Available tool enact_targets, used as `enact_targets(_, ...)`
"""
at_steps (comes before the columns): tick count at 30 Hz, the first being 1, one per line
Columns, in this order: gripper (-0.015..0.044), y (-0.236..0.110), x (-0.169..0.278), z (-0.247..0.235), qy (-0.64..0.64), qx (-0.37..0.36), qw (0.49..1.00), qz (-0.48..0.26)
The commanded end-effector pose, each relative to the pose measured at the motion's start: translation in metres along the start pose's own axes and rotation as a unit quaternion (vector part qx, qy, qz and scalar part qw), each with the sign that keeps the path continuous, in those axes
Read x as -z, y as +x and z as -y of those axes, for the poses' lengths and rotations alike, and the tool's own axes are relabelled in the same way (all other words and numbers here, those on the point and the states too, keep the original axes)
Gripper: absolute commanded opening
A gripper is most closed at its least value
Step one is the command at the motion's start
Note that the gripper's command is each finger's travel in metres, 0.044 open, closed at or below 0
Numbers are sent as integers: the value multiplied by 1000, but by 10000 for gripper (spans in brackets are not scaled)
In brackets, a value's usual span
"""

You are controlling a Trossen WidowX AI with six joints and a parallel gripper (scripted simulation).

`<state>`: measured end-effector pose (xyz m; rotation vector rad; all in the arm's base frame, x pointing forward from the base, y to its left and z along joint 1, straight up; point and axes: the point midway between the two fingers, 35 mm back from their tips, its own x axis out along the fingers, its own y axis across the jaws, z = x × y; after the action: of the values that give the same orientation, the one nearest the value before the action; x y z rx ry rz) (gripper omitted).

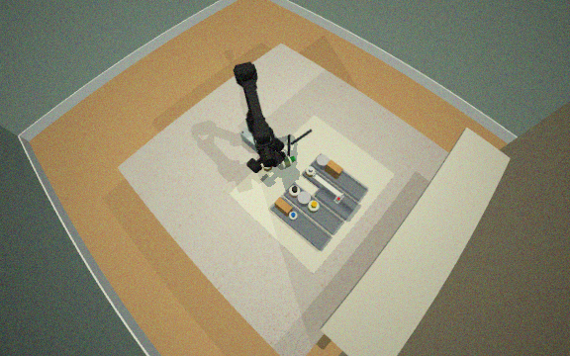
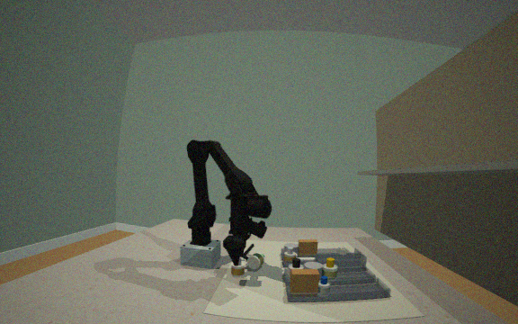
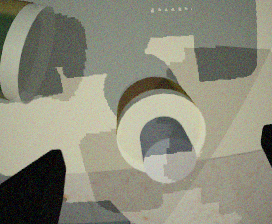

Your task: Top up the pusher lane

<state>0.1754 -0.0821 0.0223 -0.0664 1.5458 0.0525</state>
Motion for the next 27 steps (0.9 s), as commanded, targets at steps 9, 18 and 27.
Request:
enact_targets(9, 440, 21, 2, 0, 0, 0, 1000, -5)
enact_targets(18, 388, 29, 3, 0, 0, 0, 1000, -5)
enact_targets(27, 171, 29, 3, 0, 0, 0, 1000, -5)
